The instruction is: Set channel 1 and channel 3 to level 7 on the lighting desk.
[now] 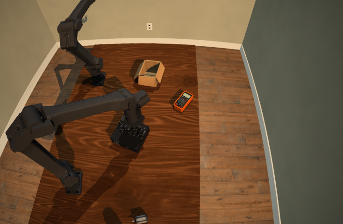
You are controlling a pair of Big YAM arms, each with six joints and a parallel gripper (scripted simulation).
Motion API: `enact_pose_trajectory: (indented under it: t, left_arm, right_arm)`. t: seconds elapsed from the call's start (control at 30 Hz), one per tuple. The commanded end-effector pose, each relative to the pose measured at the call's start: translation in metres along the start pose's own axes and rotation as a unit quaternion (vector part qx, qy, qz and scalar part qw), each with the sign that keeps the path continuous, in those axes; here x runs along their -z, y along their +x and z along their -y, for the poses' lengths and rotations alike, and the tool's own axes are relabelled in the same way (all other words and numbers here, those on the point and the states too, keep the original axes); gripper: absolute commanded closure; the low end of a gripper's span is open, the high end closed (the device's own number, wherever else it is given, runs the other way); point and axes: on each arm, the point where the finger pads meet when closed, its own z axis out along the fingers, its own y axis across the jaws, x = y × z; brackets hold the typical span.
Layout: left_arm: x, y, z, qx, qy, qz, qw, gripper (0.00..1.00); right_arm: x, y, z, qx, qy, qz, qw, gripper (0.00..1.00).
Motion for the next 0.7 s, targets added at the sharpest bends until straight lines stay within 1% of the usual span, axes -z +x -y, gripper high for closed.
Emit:
enact_pose_trajectory:
  t: [0.0, 0.67]
  left_arm:
    - [0.0012, -0.004, -0.0043, 0.007, -0.005, 0.008, 1.0, 0.0]
    - [0.0012, -0.004, -0.0043, 0.007, -0.005, 0.008, 1.0, 0.0]
  right_arm:
    - [0.0095, 0.005, 0.006, -0.002, 0.006, 0.011, 1.0, 1.0]
    - [0.0092, 0.014, 0.0058, -0.002, 0.006, 0.011, 1.0, 1.0]
